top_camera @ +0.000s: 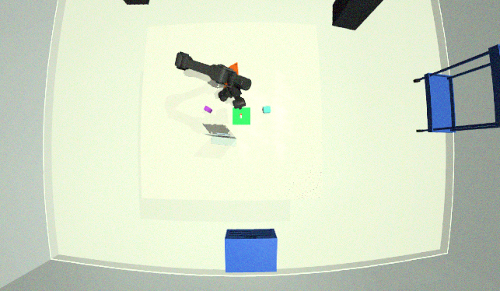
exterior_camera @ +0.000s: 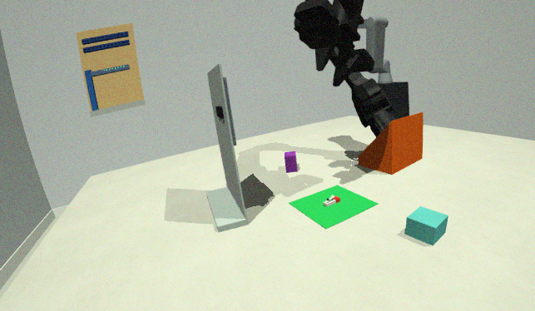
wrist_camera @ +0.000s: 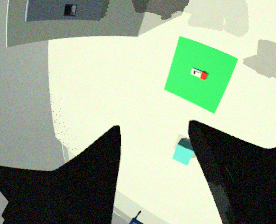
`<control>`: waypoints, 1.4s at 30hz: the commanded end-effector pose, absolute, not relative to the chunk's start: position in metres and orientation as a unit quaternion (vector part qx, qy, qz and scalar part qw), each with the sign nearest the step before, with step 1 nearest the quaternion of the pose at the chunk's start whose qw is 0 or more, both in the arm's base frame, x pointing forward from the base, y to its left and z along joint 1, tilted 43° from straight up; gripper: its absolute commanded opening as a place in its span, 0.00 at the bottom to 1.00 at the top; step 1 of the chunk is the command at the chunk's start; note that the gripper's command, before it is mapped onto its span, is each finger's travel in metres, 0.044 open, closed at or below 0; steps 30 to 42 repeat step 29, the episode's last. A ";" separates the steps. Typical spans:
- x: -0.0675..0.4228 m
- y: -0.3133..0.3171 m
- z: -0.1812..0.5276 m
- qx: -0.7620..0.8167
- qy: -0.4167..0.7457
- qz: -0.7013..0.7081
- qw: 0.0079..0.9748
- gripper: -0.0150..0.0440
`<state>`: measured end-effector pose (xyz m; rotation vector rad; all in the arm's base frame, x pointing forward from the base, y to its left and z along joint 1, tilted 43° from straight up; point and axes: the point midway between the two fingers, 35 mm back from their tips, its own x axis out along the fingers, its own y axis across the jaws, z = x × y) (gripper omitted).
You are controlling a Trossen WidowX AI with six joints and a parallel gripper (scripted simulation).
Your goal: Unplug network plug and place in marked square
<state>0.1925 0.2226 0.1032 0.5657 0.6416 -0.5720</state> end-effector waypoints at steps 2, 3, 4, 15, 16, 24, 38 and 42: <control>0.193 0.225 0.106 0.276 0.306 -0.273 0.869 0.87; 0.193 0.225 0.106 0.276 0.306 -0.273 0.869 0.92; 0.193 0.225 0.106 0.276 0.306 -0.273 0.869 0.96; 0.193 0.225 0.106 0.276 0.306 -0.273 0.869 1.00; 0.193 0.225 0.106 0.276 0.306 -0.273 0.869 1.00; 0.193 0.225 0.106 0.276 0.306 -0.273 0.869 1.00; 0.193 0.225 0.106 0.276 0.306 -0.273 0.869 1.00; 0.193 0.225 0.106 0.276 0.306 -0.273 0.869 1.00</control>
